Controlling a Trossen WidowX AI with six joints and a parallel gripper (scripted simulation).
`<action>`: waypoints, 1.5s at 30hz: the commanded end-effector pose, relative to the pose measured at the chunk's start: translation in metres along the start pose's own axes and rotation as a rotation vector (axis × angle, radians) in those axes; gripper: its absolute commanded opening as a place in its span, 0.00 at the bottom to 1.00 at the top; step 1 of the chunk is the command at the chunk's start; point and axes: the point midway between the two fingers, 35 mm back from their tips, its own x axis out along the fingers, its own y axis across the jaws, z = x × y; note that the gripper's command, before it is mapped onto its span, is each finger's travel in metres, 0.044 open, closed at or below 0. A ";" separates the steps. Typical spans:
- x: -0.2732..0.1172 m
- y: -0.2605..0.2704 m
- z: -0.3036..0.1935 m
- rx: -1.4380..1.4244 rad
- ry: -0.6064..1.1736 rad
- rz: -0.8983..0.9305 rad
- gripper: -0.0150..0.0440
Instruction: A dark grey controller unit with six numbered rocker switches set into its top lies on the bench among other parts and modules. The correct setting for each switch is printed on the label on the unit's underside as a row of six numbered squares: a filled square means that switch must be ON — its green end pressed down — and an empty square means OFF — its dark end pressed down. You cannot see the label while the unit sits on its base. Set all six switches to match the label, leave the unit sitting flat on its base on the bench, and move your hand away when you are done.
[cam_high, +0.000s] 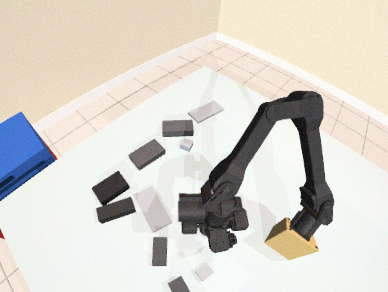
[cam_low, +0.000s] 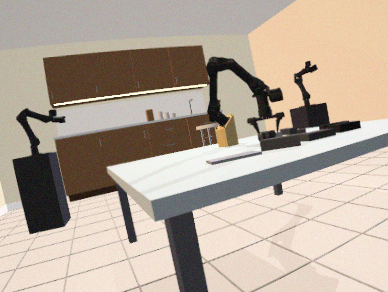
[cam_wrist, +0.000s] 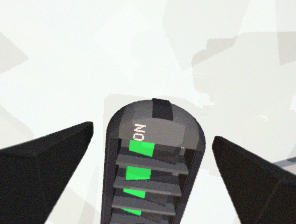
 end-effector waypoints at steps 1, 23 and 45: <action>-0.015 -0.003 -0.020 0.001 0.000 -0.004 1.00; -0.040 -0.001 -0.059 0.001 0.002 -0.003 1.00; -0.051 -0.002 0.002 0.040 0.014 -0.001 1.00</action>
